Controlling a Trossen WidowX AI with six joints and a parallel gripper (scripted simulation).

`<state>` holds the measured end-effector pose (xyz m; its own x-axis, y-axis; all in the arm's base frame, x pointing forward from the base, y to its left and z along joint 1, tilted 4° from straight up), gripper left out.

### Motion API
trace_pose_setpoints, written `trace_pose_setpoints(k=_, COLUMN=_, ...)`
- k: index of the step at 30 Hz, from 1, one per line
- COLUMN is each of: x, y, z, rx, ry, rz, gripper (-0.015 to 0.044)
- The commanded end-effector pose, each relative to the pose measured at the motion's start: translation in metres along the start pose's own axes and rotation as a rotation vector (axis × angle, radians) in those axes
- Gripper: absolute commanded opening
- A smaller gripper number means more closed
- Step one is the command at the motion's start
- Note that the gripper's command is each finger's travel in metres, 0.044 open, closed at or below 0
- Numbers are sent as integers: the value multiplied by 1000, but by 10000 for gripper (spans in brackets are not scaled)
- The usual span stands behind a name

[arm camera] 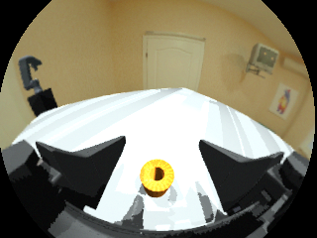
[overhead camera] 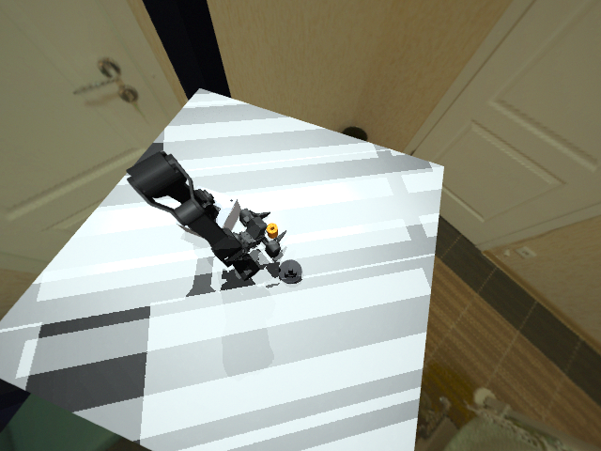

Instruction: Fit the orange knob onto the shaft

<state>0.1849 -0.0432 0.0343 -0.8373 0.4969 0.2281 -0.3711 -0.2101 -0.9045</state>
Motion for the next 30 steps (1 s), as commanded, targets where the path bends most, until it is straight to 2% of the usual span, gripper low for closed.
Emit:
trace_pose_setpoints(k=1, x=8, y=-26, z=8, rx=-1, ry=-1, rz=1, gripper=440)
trace_pose_setpoints(k=5, x=13, y=-36, z=11, rx=0, ry=-1, rz=1, gripper=440)
trace_pose_setpoints(k=7, x=12, y=-39, z=7, rx=60, ry=-18, rz=-20, gripper=440)
trace_pose_setpoints(k=11, x=8, y=-63, z=-15, rx=419, ry=-59, rz=-105, gripper=440)
trace_pose_setpoints(k=14, x=11, y=-86, z=-30, rx=692, ry=-24, rz=-127, gripper=440)
trace_pose_setpoints(k=18, x=24, y=-121, z=-48, rx=1013, ry=114, rz=-90, gripper=440)
trace_pose_setpoints(k=21, x=39, y=-148, z=-57, rx=1190, ry=268, rz=-19, gripper=440)
trace_pose_setpoints(k=30, x=43, y=-154, z=-58, rx=1224, ry=310, rz=2, gripper=440)
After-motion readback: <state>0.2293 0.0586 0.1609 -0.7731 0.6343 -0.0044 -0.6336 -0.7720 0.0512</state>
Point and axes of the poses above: the point midway between the two fingers, 35 mm back from their tips, its own z axis back along the fingers, its own x axis across the jaws, y = z × x, the point moved 10 cm from there along z, back along the fingers, and after that the axes turned 14 degrees about -z, right-handed, at the moved point
